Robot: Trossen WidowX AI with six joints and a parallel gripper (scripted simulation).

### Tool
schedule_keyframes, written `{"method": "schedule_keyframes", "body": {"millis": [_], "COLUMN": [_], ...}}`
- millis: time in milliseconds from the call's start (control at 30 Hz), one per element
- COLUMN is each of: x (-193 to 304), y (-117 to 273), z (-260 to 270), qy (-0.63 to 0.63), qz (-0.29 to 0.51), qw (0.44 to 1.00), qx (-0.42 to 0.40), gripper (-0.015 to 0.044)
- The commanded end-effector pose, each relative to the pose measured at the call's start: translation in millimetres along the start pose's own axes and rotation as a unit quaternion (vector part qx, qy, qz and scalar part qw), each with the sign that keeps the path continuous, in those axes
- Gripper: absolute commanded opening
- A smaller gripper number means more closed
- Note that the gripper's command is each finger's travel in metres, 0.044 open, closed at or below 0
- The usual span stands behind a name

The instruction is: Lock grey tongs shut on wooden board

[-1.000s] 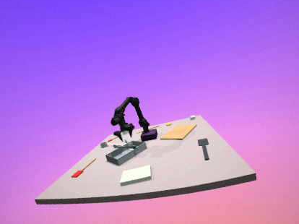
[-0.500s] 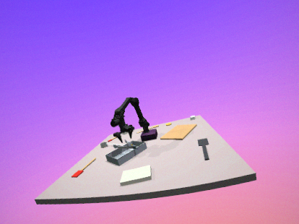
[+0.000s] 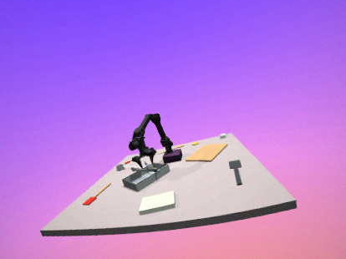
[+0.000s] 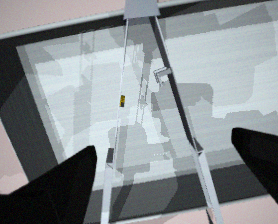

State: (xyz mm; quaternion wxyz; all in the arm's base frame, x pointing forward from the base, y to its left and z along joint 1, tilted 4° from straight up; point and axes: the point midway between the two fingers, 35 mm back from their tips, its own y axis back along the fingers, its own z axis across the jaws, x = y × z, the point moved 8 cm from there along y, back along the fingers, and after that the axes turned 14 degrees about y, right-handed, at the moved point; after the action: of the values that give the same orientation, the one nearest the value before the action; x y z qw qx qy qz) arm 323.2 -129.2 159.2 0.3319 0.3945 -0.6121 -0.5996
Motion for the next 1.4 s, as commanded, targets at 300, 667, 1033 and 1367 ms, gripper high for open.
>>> {"method": "schedule_keyframes", "body": {"millis": [300, 667, 1033, 1367], "x": [0.0, 0.3, 0.7, 0.9], "y": [-24.5, -42.7, -60.6, -62.6], "z": [1.4, 2.5, 4.8, 3.7], "qy": [-0.002, -0.002, -0.002, 0.000], "qz": [-0.002, -0.002, -0.002, 0.000], "qw": [1.000, 1.000, 1.000, 1.000], "qx": [-0.006, -0.006, -0.006, -0.002], "gripper": [0.0440, 0.0440, 0.0440, 0.0420]}}
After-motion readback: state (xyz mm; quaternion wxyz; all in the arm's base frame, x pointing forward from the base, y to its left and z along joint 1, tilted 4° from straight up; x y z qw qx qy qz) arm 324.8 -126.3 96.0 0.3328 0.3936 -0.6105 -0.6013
